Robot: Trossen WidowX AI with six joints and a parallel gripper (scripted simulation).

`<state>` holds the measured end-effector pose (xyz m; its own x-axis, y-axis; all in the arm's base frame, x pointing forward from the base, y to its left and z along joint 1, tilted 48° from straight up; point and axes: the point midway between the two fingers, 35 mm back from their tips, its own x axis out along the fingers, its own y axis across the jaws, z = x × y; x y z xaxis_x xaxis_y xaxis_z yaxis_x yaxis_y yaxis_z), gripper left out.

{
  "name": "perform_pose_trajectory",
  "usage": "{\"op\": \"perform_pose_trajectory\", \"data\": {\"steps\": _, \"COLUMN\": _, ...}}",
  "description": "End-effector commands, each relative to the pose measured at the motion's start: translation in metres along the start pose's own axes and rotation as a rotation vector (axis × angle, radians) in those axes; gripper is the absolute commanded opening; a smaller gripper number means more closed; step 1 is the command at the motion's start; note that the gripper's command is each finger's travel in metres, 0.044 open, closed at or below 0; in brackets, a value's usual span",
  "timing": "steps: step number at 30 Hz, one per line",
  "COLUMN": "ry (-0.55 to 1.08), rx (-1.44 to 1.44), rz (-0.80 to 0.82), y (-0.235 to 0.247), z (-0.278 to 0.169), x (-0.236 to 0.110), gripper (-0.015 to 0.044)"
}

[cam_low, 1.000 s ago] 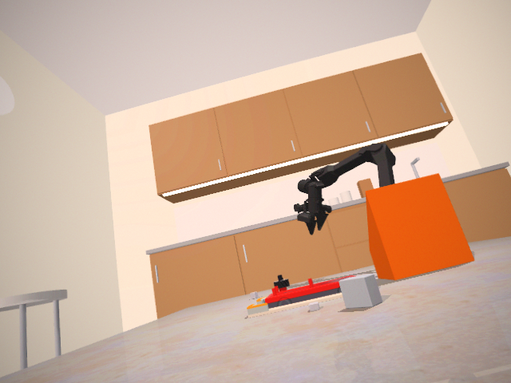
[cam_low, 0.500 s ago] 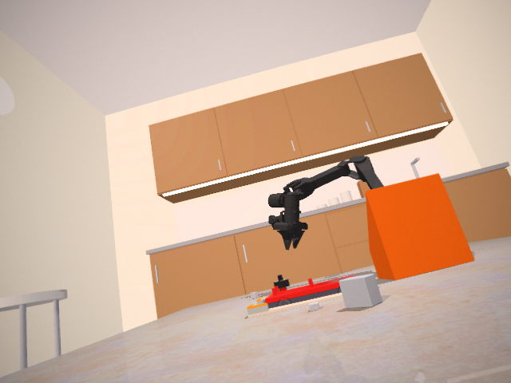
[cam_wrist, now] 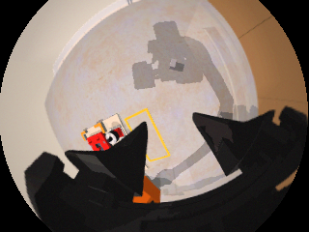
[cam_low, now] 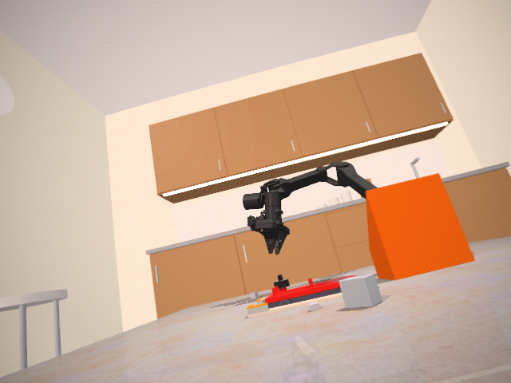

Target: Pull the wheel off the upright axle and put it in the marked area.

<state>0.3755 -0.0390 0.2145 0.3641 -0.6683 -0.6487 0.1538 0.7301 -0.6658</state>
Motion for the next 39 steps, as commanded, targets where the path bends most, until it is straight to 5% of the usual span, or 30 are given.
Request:
{"op": "perform_pose_trajectory", "data": {"steps": 1, "ry": 0.061, "rx": -0.066, "rz": 0.011, "y": 0.041, "z": -0.009, "x": 0.009, "gripper": 0.03}}
{"op": "perform_pose_trajectory", "data": {"steps": 13, "ry": 0.213, "rx": -0.265, "rz": -0.031, "y": 0.159, "z": -0.057, "x": 0.015, "gripper": 0.03}}
{"op": "perform_pose_trajectory", "data": {"steps": 25, "ry": 0.215, "rx": -0.267, "rz": -0.033, "y": 0.171, "z": -0.053, "x": 0.02, "gripper": 0.03}}
{"op": "perform_pose_trajectory", "data": {"steps": 39, "ry": 0.214, "rx": -0.267, "rz": -0.035, "y": 0.166, "z": -0.068, "x": 0.084, "gripper": 0.03}}
